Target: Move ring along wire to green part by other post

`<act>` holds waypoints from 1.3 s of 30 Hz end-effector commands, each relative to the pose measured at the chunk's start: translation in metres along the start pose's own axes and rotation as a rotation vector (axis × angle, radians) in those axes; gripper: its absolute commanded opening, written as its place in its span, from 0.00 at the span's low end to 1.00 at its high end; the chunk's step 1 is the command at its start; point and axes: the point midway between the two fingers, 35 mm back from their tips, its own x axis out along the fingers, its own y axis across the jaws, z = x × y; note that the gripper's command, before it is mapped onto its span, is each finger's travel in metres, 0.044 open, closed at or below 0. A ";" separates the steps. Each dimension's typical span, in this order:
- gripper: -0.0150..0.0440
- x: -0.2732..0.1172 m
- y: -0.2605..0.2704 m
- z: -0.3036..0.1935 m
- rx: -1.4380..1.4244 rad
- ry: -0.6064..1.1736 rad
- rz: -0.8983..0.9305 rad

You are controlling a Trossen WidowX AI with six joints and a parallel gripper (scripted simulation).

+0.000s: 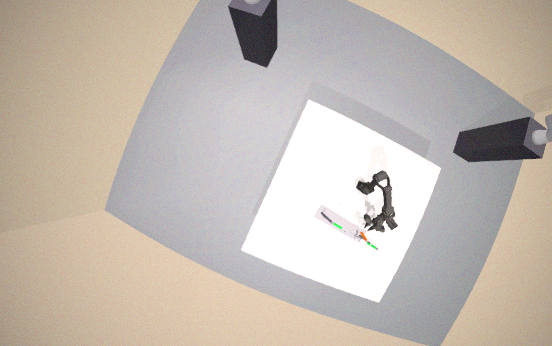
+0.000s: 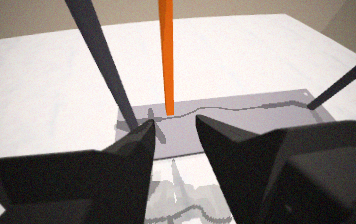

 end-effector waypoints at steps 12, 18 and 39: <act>0.53 -0.006 -0.001 0.003 0.009 -0.008 -0.004; 0.53 -0.006 -0.001 0.003 0.009 -0.008 -0.004; 1.00 -0.056 -0.002 0.002 0.003 -0.007 0.002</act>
